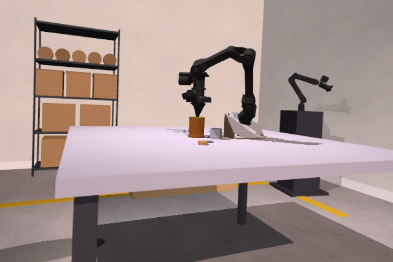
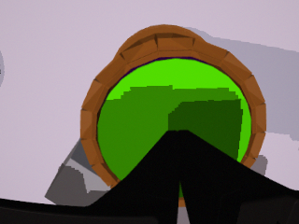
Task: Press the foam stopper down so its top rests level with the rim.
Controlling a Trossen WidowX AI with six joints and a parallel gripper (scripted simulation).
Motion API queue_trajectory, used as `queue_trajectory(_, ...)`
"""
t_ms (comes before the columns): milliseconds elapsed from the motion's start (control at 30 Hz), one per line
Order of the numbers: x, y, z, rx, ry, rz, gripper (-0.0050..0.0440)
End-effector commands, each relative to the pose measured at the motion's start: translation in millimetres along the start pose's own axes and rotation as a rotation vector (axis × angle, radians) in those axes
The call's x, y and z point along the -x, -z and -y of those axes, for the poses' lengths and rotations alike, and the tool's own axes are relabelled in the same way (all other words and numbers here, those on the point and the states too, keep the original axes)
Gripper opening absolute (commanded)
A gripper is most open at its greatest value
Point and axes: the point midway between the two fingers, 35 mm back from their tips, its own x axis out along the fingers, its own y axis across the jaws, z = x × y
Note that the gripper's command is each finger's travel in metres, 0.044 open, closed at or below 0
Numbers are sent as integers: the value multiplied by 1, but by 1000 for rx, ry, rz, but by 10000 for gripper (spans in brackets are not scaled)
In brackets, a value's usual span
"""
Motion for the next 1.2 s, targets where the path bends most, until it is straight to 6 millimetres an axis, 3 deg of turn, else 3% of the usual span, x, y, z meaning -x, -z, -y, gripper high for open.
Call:
queue_trajectory(0,-4,2,-1,0,-1,-11,0)
queue_trajectory(800,-3,1,-1,0,-1,-11,0)
queue_trajectory(900,13,-1,0,-1,0,-11,0)
queue_trajectory(967,13,-1,0,-1,0,-11,0)
queue_trajectory(1167,68,-2,0,-1,-1,-11,0)
